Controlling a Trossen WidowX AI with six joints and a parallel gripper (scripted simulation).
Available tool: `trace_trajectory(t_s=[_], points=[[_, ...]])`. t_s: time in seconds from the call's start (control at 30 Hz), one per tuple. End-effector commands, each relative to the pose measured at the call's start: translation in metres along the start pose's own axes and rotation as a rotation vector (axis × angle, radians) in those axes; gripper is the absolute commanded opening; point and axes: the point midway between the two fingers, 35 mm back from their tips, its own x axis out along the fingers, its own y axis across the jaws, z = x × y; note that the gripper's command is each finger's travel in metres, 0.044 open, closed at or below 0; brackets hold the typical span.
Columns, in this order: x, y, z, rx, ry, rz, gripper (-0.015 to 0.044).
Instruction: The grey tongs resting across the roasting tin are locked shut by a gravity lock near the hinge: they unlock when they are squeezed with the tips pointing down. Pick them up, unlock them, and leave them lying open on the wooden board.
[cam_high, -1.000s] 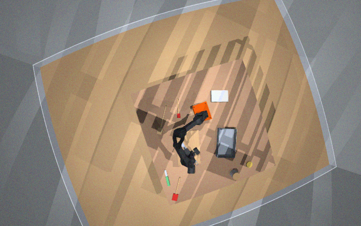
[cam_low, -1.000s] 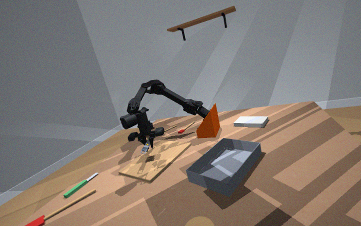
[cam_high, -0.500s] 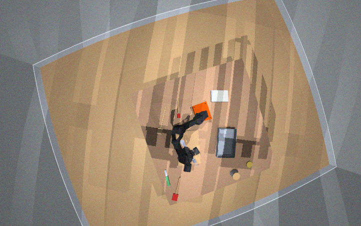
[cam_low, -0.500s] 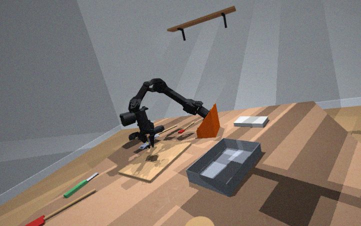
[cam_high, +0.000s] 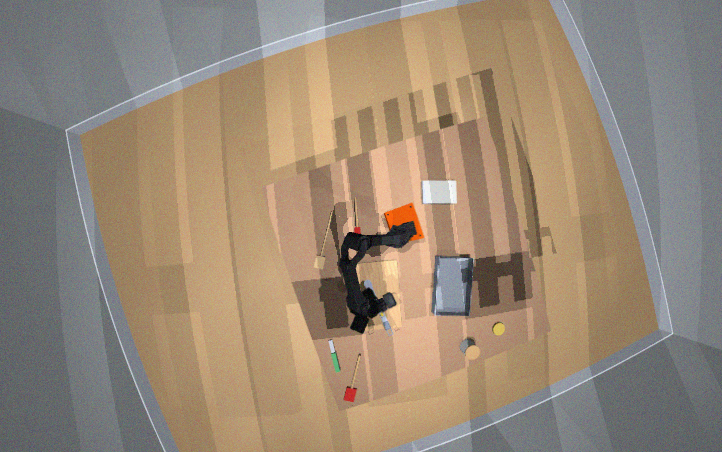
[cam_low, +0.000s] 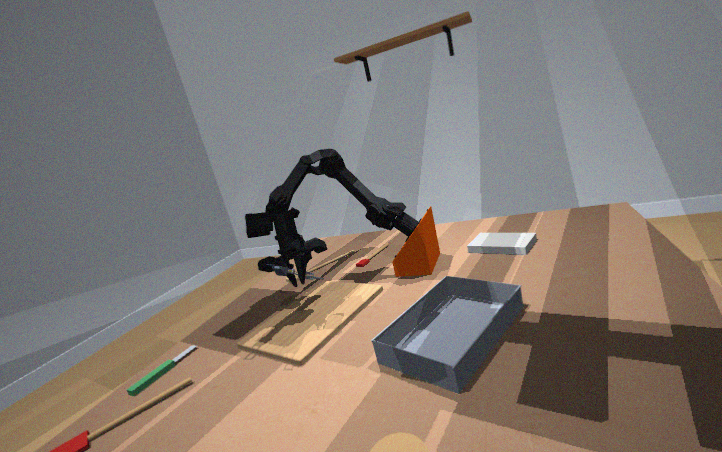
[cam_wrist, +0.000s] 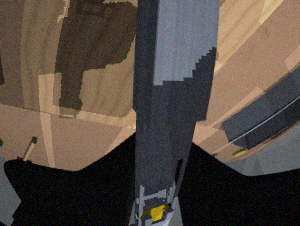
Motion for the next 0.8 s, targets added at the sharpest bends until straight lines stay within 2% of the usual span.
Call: trace_trajectory(t_s=[0.0,0.57,0.77], points=[[-0.01,-0.002,-0.004,-0.012,0.108,-0.008,-0.015],[-0.075,-0.009,-0.023,-0.155,0.613,0.079,-0.015],[-0.082,-0.011,-0.024,-0.175,0.654,0.093,-0.015]])
